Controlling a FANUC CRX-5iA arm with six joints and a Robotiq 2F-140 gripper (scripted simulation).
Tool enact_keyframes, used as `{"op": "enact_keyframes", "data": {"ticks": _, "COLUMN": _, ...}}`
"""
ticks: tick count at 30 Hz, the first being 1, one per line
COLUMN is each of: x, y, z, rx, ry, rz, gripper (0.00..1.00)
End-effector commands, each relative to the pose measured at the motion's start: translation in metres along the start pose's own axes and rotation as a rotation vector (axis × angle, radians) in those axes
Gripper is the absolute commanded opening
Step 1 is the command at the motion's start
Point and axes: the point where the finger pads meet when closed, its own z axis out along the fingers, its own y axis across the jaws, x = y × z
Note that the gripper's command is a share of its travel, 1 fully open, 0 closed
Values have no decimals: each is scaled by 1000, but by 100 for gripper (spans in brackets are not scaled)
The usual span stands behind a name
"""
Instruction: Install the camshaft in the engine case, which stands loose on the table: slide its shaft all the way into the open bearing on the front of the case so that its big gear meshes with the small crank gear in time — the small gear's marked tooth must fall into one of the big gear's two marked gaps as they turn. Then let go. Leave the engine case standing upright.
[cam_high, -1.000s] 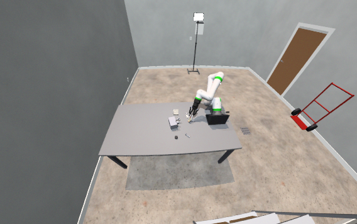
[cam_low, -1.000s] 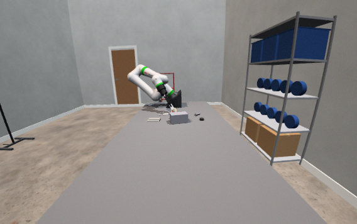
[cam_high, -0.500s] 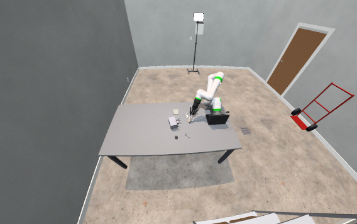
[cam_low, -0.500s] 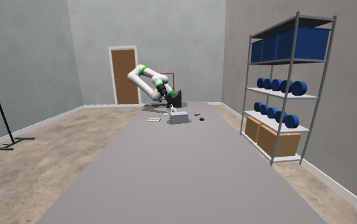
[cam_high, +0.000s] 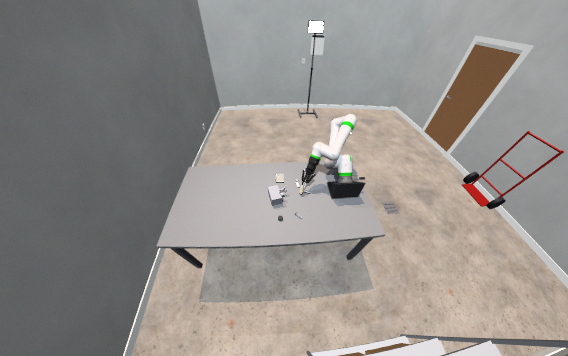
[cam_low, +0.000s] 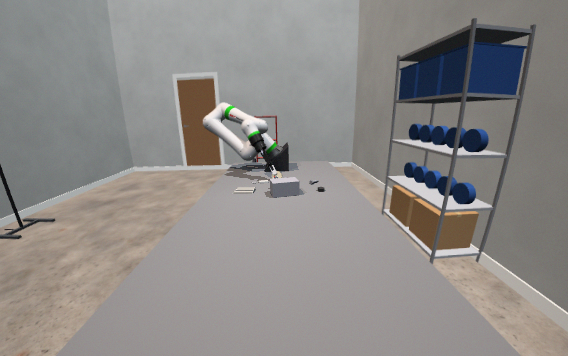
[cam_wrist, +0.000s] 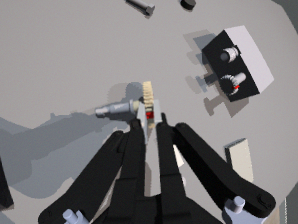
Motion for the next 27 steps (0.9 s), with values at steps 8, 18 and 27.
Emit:
{"op": "enact_keyframes", "data": {"ticks": 8, "x": 0, "y": 0, "z": 0, "rx": -1, "ry": 0, "rz": 0, "gripper": 14}}
{"op": "enact_keyframes", "data": {"ticks": 18, "x": 1, "y": 1, "z": -1, "rx": -1, "ry": 0, "rz": 0, "gripper": 14}}
{"op": "enact_keyframes", "data": {"ticks": 27, "x": 4, "y": 3, "z": -6, "rx": -1, "ry": 0, "rz": 0, "gripper": 14}}
